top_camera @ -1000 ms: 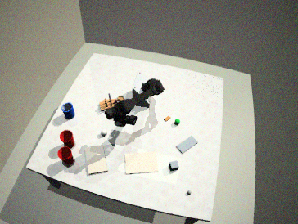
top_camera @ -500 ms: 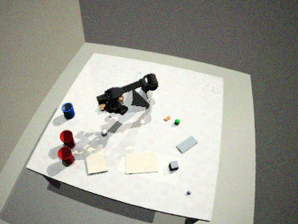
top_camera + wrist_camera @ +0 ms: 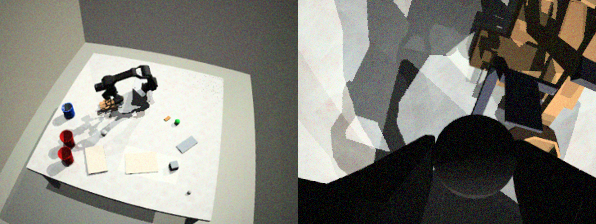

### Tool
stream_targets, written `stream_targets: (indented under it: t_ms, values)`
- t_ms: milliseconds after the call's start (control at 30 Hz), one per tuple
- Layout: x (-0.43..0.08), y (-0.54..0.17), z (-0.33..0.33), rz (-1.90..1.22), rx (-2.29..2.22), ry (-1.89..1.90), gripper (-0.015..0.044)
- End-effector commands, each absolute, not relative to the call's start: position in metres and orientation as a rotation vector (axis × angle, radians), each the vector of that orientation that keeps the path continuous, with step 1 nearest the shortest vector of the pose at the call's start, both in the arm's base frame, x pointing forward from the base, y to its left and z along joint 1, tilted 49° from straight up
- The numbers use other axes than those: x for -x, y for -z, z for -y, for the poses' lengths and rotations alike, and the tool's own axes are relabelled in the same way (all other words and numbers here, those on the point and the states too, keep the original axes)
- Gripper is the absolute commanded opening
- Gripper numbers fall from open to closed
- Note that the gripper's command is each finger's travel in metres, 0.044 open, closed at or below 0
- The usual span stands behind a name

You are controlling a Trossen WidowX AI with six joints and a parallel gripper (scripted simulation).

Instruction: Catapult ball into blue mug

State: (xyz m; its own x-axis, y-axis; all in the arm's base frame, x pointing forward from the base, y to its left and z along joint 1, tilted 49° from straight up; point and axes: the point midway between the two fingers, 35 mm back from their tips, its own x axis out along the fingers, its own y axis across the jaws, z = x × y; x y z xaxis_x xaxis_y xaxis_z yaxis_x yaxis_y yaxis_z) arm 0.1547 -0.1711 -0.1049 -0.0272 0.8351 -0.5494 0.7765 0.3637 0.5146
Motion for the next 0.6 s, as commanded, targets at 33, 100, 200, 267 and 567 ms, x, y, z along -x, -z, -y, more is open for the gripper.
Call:
stream_targets:
  t_ms: [33, 100, 200, 267, 567]
  values:
    - [-0.124, 0.112, 0.161, -1.854, -1.516, -0.051, 0.0]
    - [-0.111, 0.114, 0.156, -1.875, -1.558, -0.038, 0.0]
    - [-0.093, 0.116, 0.148, -1.904, -1.621, -0.021, 0.0]
    - [-0.083, 0.117, 0.142, -1.921, -1.657, -0.014, 0.0]
    - [-0.08, 0.127, 0.13, -1.926, -1.67, -0.012, 0.0]
